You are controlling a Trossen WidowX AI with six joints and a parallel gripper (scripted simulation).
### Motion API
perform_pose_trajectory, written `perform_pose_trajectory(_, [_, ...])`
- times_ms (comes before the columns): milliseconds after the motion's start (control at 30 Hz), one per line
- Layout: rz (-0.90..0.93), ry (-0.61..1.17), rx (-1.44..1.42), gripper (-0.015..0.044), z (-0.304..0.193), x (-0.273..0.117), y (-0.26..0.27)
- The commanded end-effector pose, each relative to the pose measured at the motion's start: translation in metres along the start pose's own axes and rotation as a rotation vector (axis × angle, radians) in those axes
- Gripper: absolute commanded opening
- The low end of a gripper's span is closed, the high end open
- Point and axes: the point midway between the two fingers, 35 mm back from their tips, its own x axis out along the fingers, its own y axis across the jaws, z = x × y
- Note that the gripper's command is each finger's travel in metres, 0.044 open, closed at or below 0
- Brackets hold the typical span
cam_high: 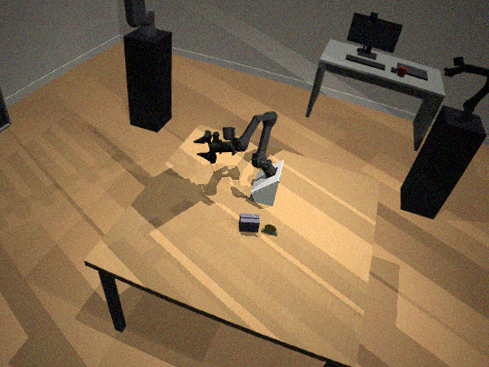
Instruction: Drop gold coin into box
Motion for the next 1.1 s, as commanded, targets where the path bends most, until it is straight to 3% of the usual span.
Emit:
perform_pose_trajectory(0, [-0.006,0.009,0.001,0.0374,-0.003,0.001,-0.001])
perform_pose_trajectory(267, [-0.287,0.379,0.011,0.0164,-0.123,-0.002,-0.044])
perform_pose_trajectory(467, [-0.523,0.637,-0.042,0.0161,-0.210,-0.047,-0.080])
perform_pose_trajectory(700, [-0.787,0.873,-0.196,0.0161,-0.281,-0.135,-0.120])
perform_pose_trajectory(1067, [-1.080,1.042,-0.666,0.0161,-0.304,-0.299,-0.173])
